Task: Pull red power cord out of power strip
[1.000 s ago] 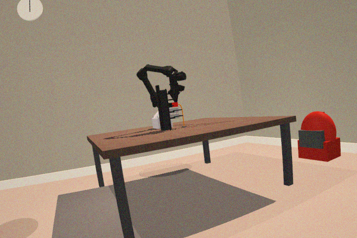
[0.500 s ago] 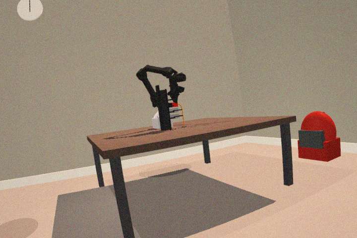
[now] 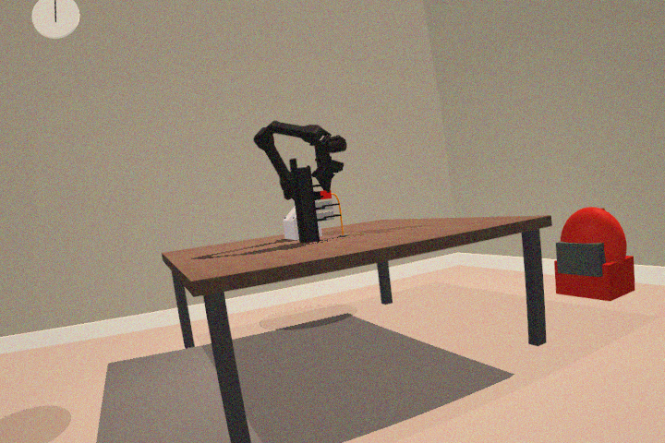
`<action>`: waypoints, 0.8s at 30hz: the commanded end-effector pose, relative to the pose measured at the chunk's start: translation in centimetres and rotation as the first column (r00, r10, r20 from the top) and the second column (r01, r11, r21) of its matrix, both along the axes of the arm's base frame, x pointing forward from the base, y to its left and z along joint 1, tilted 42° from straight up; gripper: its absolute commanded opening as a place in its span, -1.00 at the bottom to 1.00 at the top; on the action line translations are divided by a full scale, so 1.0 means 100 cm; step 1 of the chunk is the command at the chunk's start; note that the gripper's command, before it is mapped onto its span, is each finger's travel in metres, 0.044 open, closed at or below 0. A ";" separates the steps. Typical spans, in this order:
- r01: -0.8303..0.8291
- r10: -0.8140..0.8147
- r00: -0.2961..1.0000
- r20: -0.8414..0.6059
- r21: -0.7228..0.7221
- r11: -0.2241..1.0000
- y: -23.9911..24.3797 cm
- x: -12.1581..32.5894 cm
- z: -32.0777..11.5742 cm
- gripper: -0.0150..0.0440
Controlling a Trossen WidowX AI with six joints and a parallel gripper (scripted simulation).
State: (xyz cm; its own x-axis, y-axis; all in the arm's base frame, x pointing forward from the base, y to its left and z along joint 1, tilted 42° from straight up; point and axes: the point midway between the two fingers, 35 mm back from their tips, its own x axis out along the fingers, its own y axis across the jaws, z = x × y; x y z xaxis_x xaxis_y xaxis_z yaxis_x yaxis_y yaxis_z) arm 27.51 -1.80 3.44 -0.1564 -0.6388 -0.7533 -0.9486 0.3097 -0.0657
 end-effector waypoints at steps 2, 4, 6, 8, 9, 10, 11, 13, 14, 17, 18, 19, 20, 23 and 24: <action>0.000 0.000 1.000 0.003 0.001 1.000 0.005 0.003 -0.004 -0.49; 0.000 0.000 1.000 0.003 0.001 1.000 0.007 0.004 -0.006 -0.49; 0.000 0.000 1.000 0.003 0.002 1.000 0.009 0.005 -0.008 -0.49; -0.001 0.001 1.000 0.003 0.002 1.000 0.012 0.006 -0.010 -0.49; -0.001 0.001 1.000 0.003 0.002 1.000 0.013 0.007 -0.011 -0.49; -0.001 0.001 1.000 0.003 0.002 1.000 0.014 0.007 -0.011 -0.49; -0.001 0.001 1.000 0.003 0.002 1.000 0.015 0.008 -0.012 -0.49; -0.001 0.001 1.000 0.003 0.003 1.000 0.017 0.009 -0.014 -0.49; -0.001 0.001 1.000 0.003 0.003 1.000 0.019 0.010 -0.015 -0.49; -0.002 0.002 1.000 0.003 0.003 1.000 0.022 0.011 -0.018 -0.49; -0.002 0.002 1.000 0.003 0.003 1.000 0.024 0.011 -0.019 -0.49; -0.002 0.002 1.000 0.003 0.003 1.000 0.025 0.012 -0.020 -0.49; -0.002 0.002 1.000 0.003 0.003 1.000 0.026 0.012 -0.021 -0.49; -0.002 0.002 1.000 0.003 0.004 1.000 0.030 0.014 -0.023 -0.49; -0.003 0.003 1.000 0.003 0.004 1.000 0.032 0.014 -0.024 -0.49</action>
